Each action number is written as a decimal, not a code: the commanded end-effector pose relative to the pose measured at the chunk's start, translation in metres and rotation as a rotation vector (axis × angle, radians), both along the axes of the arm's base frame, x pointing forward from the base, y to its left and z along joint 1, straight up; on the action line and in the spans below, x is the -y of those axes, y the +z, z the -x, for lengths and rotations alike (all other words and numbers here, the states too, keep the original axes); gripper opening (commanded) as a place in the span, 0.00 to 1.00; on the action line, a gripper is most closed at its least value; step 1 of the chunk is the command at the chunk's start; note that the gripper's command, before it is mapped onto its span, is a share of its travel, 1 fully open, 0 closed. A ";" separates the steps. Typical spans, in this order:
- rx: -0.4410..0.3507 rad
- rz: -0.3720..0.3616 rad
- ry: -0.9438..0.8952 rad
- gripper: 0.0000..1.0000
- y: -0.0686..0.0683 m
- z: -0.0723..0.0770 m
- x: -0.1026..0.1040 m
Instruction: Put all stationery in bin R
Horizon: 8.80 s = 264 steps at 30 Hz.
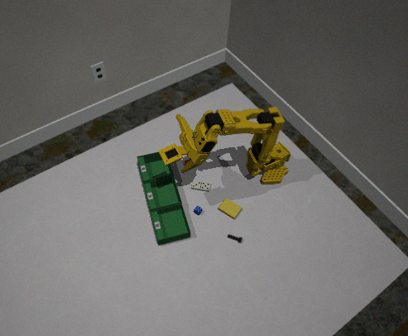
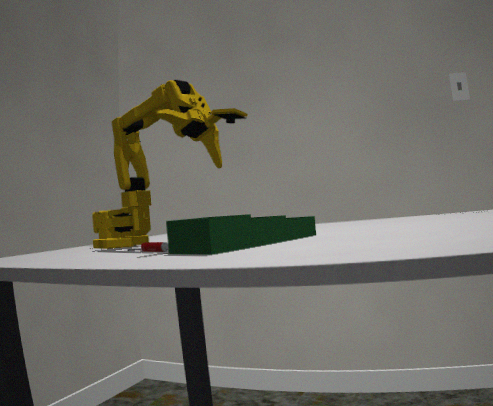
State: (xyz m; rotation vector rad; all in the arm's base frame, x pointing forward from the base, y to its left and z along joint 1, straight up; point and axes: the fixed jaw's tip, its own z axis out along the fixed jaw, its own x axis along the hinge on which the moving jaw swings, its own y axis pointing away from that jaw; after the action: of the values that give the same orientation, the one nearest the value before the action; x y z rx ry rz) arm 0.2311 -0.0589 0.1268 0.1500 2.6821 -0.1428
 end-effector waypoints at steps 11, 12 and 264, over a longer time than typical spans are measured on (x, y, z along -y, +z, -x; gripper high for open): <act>0.049 0.018 -0.001 1.00 0.009 -0.005 0.003; 0.062 0.031 -0.002 1.00 0.011 -0.009 0.009; 0.064 -0.058 -0.147 1.00 -0.052 -0.073 0.024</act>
State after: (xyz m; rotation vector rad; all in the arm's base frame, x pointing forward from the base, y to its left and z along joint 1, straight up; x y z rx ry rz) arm 0.3025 -0.0852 0.0677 0.3664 2.6342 -0.1067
